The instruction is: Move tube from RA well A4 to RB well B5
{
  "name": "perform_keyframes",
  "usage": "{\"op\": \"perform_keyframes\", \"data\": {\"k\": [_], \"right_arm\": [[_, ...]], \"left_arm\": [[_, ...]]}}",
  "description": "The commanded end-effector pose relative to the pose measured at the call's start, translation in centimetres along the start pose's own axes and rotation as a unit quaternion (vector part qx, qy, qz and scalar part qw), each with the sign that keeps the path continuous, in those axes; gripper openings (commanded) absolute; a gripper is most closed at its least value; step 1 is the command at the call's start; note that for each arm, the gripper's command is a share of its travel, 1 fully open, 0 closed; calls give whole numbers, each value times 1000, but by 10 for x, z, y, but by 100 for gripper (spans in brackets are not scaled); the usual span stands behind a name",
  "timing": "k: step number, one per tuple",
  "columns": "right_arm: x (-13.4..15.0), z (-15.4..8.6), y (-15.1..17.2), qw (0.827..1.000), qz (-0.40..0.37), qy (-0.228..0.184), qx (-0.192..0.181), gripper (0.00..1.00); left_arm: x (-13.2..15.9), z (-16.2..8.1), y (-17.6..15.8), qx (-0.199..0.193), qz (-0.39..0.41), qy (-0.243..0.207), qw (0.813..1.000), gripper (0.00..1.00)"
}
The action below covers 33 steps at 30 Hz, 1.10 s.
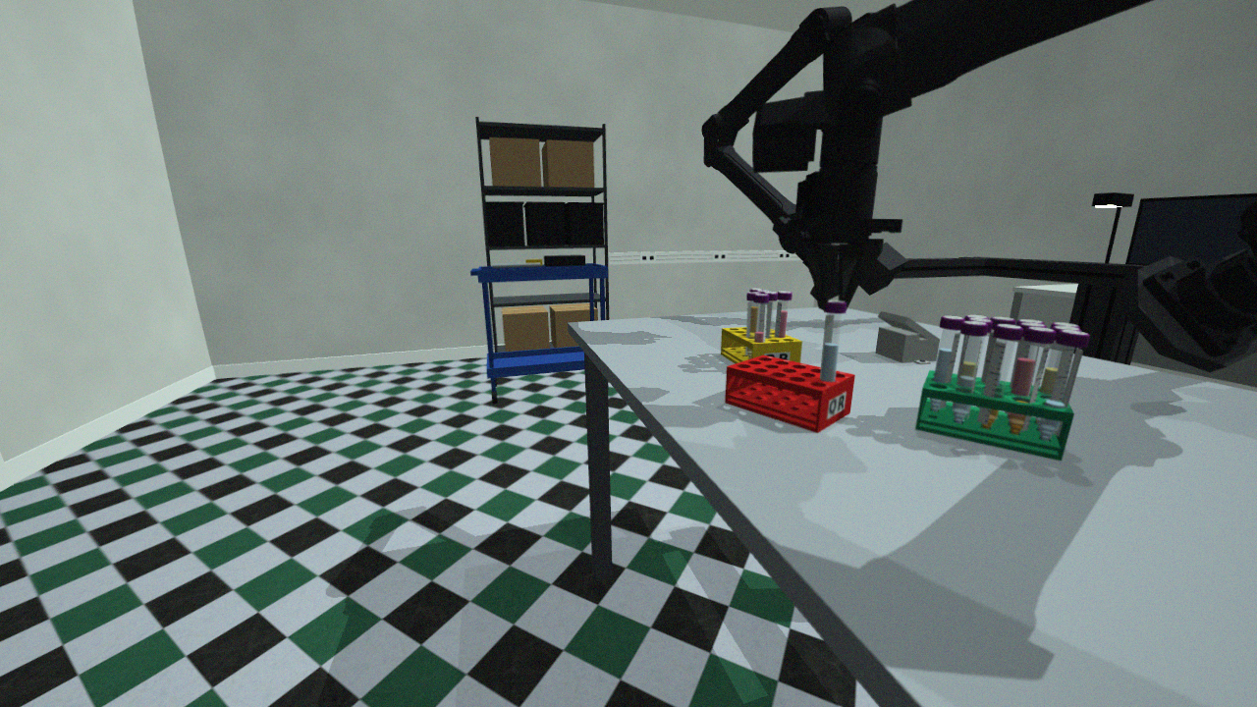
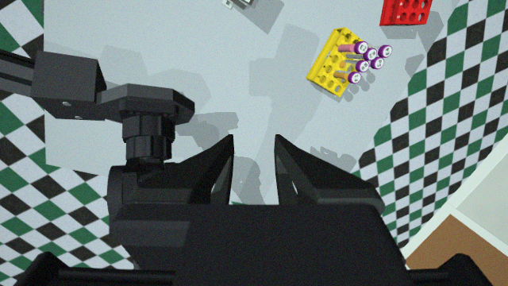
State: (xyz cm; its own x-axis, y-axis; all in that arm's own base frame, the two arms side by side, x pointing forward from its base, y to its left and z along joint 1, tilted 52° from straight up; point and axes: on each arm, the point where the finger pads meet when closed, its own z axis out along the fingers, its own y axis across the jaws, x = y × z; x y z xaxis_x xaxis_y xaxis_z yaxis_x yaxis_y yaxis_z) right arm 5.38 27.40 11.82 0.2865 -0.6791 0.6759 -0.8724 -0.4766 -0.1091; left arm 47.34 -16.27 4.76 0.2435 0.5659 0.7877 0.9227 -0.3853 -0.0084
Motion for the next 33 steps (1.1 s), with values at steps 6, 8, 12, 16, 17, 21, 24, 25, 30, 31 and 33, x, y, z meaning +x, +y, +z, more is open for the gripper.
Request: {"op": "perform_keyframes", "data": {"k": [6,8,12,16,17,21,24,25,30,31,33], "right_arm": [[-5,-11,-6,1000,6,-15,5,30],[-5,-11,-6,1000,6,-15,5,30],[-5,-11,-6,1000,6,-15,5,30],[-5,-11,-6,1000,6,-15,5,30],[-5,-11,-6,1000,6,-15,5,30],[-5,-11,-6,1000,6,-15,5,30],[-5,-11,-6,1000,6,-15,5,30],[-5,-11,-6,1000,6,-15,5,30],[-5,-11,-6,1000,6,-15,5,30],[-5,-11,-6,1000,6,-15,5,30],[-5,-11,-6,1000,6,-15,5,30]], "left_arm": [[-3,17,-2,12,-7,2,1000,0],[-3,17,-2,12,-7,2,1000,0],[-2,15,1,9,-9,1,1000,0],[-2,14,3,9,-11,1,1000,0],[-2,14,3,8,-11,1,1000,0],[-1,14,4,8,-11,0,1000,0],[-1,13,5,7,-12,0,1000,0],[-1,13,6,6,-12,0,1000,0],[0,12,6,6,-13,0,1000,0],[0,12,7,6,-13,0,1000,0],[0,12,7,5,-13,0,1000,0]]}}
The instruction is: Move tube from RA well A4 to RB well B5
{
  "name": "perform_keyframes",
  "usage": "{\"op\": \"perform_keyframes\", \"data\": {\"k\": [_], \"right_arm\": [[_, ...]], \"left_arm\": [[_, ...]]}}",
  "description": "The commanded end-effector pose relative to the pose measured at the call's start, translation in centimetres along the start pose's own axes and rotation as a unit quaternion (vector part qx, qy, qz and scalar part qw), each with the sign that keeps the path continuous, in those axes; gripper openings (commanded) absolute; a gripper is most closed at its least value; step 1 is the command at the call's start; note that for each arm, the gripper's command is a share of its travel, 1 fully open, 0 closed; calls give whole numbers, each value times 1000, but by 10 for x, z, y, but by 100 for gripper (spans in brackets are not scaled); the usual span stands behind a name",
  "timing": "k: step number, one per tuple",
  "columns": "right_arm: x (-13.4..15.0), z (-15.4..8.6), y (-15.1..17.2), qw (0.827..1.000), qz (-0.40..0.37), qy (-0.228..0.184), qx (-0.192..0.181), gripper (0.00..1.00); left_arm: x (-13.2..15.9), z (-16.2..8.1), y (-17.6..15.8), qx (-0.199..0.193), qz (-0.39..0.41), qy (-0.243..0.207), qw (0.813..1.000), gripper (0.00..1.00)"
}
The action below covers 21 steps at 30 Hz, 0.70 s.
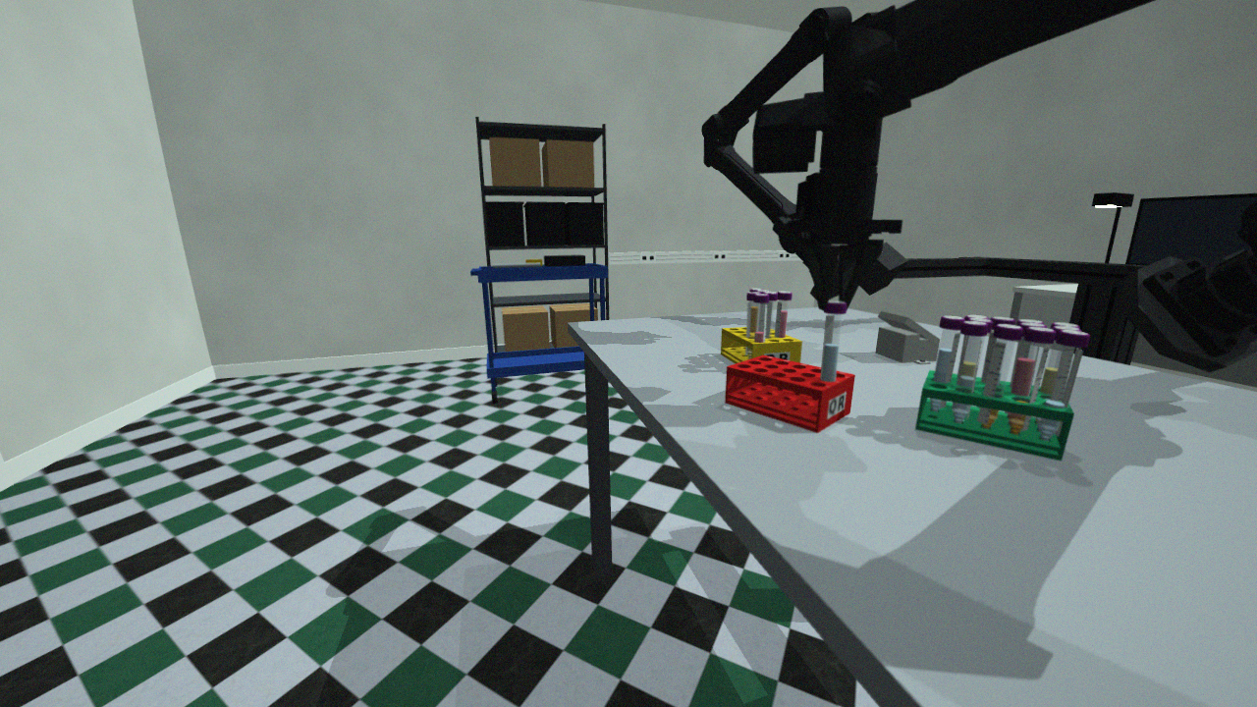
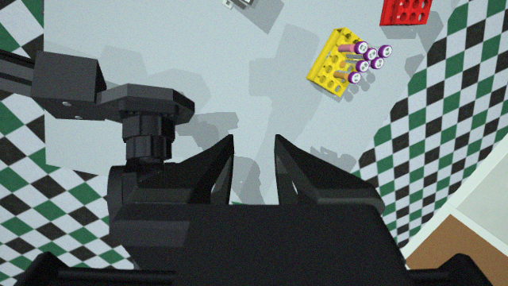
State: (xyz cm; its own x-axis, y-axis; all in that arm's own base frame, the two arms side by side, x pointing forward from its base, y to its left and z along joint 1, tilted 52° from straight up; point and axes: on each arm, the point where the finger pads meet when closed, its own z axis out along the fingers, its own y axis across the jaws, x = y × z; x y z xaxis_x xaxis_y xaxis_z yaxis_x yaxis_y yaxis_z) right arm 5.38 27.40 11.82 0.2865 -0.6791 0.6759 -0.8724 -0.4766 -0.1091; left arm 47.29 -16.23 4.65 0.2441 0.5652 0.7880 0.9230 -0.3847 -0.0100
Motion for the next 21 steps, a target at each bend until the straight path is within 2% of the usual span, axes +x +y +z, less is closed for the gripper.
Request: {"op": "perform_keyframes", "data": {"k": [1,17,21], "right_arm": [[-5,-11,-6,1000,6,-15,5,30],[-5,-11,-6,1000,6,-15,5,30],[-5,-11,-6,1000,6,-15,5,30]], "left_arm": [[1,11,8,4,-14,-1,1000,0],[3,9,12,1,-17,-1,1000,0],[0,15,6,6,-4,1,1000,0]]}}
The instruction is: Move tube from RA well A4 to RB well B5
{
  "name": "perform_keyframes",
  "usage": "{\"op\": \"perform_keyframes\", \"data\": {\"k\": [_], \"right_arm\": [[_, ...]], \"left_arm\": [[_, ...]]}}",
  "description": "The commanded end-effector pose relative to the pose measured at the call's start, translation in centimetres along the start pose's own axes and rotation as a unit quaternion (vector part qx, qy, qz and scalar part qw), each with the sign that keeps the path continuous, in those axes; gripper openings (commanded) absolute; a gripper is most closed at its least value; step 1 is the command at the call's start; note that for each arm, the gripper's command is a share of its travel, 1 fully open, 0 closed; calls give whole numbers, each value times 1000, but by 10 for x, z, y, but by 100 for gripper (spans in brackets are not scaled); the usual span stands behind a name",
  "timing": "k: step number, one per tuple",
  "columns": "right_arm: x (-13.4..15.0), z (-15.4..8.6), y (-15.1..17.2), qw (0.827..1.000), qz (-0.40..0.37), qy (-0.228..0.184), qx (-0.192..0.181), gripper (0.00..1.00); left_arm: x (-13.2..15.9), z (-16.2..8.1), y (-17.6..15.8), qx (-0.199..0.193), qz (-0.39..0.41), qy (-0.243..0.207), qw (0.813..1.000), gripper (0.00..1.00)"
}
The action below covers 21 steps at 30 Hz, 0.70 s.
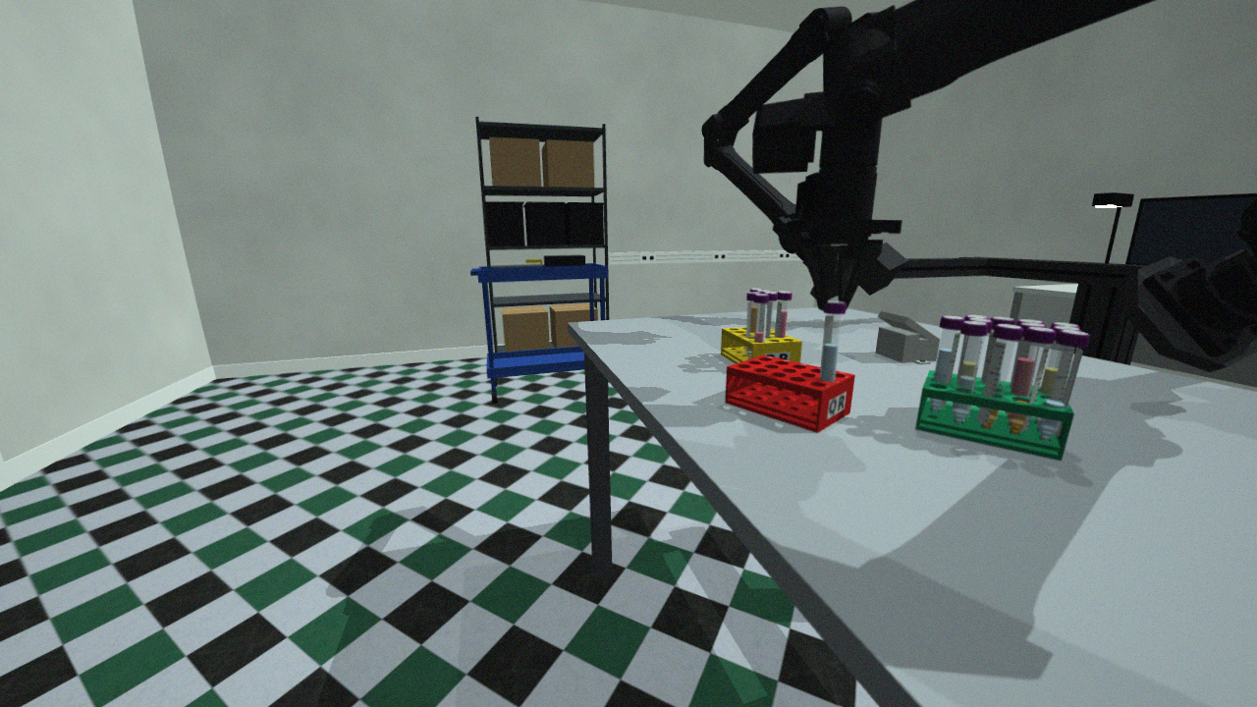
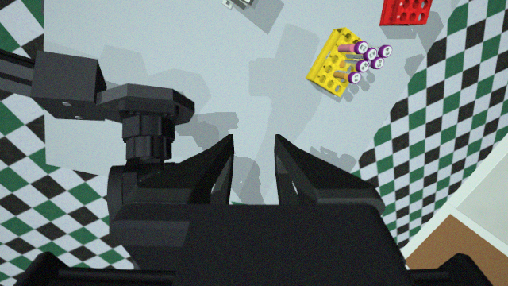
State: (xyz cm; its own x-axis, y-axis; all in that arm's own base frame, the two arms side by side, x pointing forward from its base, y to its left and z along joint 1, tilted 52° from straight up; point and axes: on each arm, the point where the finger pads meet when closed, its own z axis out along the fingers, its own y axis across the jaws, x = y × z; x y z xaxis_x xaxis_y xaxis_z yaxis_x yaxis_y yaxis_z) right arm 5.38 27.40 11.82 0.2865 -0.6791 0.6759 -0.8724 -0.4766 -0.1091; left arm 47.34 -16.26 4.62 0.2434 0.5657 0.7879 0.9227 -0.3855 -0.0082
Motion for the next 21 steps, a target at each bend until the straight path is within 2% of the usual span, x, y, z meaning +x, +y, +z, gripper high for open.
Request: {"op": "perform_keyframes", "data": {"k": [1,21], "right_arm": [[-5,-11,-6,1000,6,-15,5,30],[-5,-11,-6,1000,6,-15,5,30]], "left_arm": [[0,16,3,9,-2,1,1000,0],[-1,27,-1,12,2,2,1000,0]]}}
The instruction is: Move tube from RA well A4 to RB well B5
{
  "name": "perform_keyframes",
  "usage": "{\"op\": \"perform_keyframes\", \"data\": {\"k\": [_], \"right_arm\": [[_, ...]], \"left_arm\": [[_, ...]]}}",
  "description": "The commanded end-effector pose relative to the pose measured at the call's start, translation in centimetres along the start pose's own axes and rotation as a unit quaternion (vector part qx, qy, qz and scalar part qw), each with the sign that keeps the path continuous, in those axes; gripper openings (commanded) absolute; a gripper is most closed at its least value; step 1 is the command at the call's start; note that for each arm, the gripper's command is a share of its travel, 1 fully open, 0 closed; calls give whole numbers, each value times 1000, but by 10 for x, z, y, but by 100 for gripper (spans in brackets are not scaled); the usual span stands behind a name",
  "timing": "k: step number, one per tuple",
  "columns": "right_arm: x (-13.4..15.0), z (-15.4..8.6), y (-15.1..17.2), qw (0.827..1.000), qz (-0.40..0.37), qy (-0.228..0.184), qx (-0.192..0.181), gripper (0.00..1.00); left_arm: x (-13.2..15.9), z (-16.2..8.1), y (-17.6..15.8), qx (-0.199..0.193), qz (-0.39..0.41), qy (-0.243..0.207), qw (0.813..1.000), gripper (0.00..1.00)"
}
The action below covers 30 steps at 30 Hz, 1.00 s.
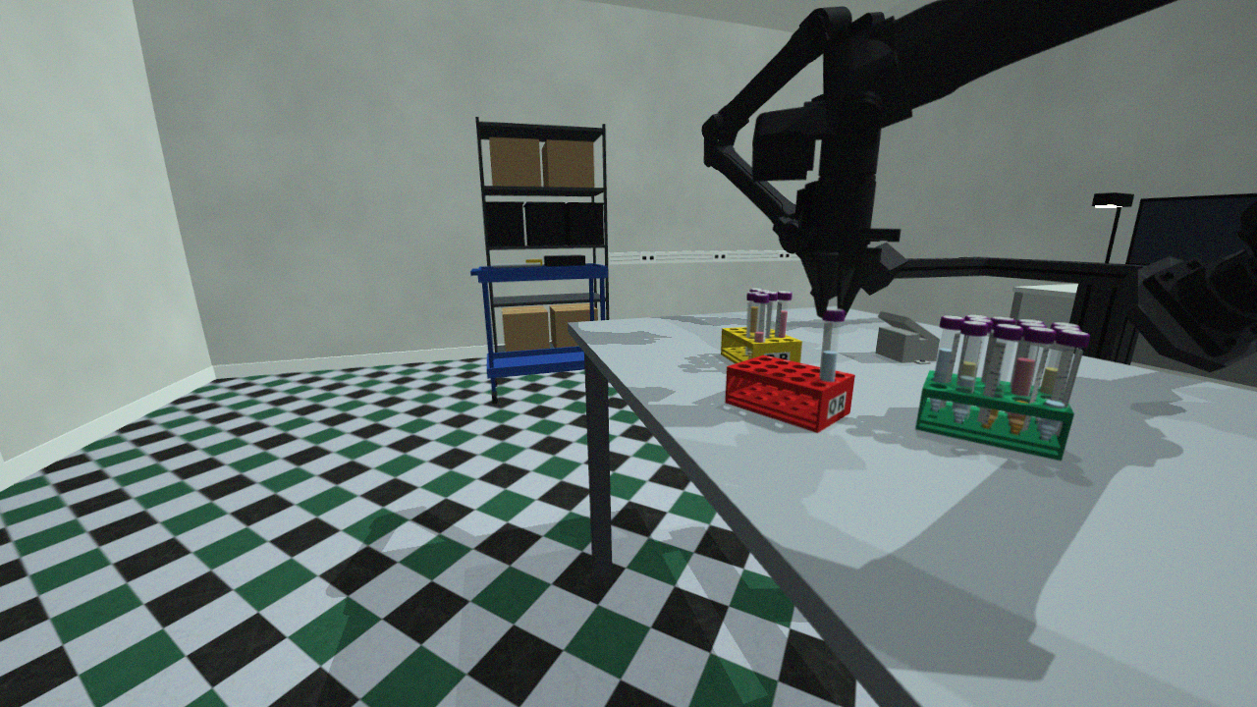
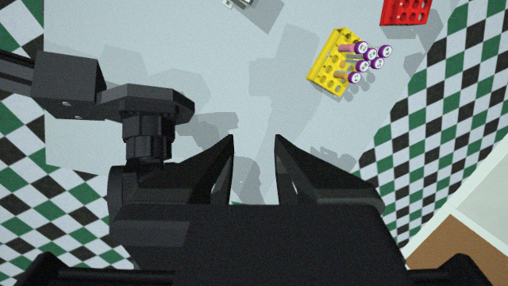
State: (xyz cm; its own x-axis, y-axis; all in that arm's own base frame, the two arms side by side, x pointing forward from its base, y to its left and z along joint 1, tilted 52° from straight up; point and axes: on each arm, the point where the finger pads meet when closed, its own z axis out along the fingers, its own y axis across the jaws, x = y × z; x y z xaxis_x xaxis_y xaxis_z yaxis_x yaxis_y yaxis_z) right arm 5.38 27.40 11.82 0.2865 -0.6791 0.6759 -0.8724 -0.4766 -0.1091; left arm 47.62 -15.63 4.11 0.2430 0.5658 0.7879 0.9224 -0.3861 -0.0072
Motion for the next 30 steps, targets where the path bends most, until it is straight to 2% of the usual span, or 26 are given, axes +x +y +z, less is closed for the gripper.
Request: {"op": "perform_keyframes", "data": {"k": [1,30], "right_arm": [[-5,-11,-6,1000,6,-15,5,30],[-5,-11,-6,1000,6,-15,5,30]], "left_arm": [[-1,19,-2,12,2,2,1000,0],[1,23,1,10,-3,1,1000,0]]}}
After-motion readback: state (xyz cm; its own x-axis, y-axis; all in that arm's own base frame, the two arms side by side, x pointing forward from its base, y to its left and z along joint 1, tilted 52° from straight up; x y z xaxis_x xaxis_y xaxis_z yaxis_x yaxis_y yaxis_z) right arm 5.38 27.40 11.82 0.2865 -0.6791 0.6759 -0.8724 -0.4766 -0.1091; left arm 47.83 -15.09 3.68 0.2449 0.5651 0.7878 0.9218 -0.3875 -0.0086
